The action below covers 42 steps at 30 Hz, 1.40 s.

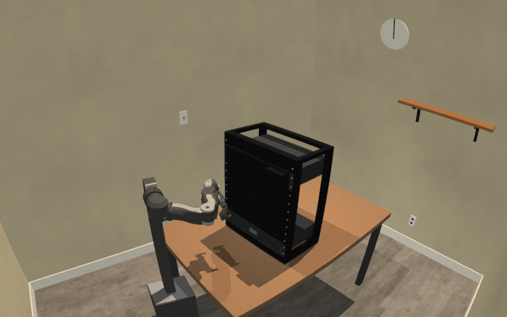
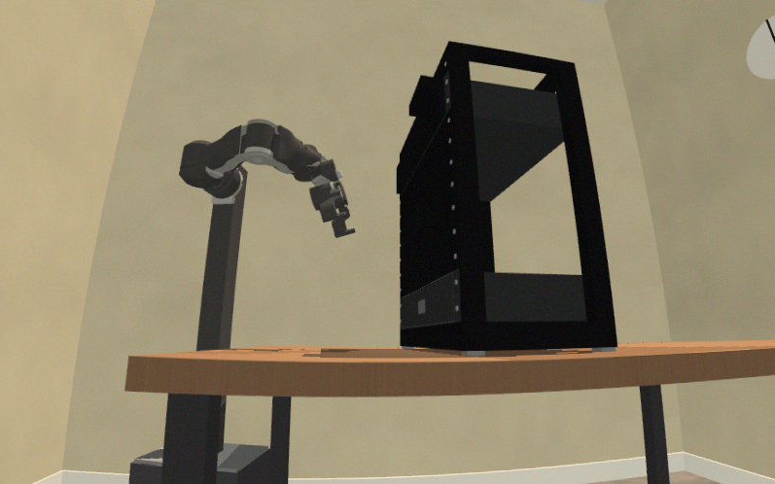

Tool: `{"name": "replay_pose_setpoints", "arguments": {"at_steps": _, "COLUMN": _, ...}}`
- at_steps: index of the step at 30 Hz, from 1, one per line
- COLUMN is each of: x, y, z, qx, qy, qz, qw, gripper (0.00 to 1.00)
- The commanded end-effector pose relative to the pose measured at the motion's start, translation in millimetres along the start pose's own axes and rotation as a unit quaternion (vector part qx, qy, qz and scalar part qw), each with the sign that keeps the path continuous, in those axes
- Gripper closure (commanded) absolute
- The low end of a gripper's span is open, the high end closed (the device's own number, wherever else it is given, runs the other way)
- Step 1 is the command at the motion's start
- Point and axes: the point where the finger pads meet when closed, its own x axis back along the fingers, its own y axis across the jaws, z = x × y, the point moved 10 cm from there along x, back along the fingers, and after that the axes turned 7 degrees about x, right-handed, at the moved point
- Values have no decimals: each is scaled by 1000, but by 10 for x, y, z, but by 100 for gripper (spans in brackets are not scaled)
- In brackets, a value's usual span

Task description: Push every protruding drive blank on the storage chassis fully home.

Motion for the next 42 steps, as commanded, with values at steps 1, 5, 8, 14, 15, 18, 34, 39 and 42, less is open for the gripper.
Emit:
{"name": "replay_pose_setpoints", "arguments": {"at_steps": 1, "x": 10, "y": 1, "z": -5, "qx": 0, "qy": -2, "qz": -1, "qw": 1000, "gripper": 0}}
{"name": "replay_pose_setpoints", "arguments": {"at_steps": 5, "x": 10, "y": 1, "z": -5, "qx": 0, "qy": -2, "qz": -1, "qw": 1000, "gripper": 0}}
{"name": "replay_pose_setpoints", "arguments": {"at_steps": 8, "x": 10, "y": 1, "z": -5, "qx": 0, "qy": -2, "qz": -1, "qw": 1000, "gripper": 0}}
{"name": "replay_pose_setpoints", "arguments": {"at_steps": 14, "x": 10, "y": 1, "z": -5, "qx": 0, "qy": -2, "qz": -1, "qw": 1000, "gripper": 0}}
{"name": "replay_pose_setpoints", "arguments": {"at_steps": 15, "x": 10, "y": 1, "z": -5, "qx": 0, "qy": -2, "qz": -1, "qw": 1000, "gripper": 0}}
{"name": "replay_pose_setpoints", "arguments": {"at_steps": 18, "x": 10, "y": 1, "z": -5, "qx": 0, "qy": -2, "qz": -1, "qw": 1000, "gripper": 0}}
{"name": "replay_pose_setpoints", "arguments": {"at_steps": 34, "x": 10, "y": 1, "z": -5, "qx": 0, "qy": -2, "qz": -1, "qw": 1000, "gripper": 0}}
{"name": "replay_pose_setpoints", "arguments": {"at_steps": 39, "x": 13, "y": -1, "z": -5, "qx": -2, "qy": -2, "qz": -4, "qw": 1000, "gripper": 0}}
{"name": "replay_pose_setpoints", "arguments": {"at_steps": 42, "x": 19, "y": -6, "z": -5, "qx": -6, "qy": -2, "qz": -10, "qw": 1000, "gripper": 0}}
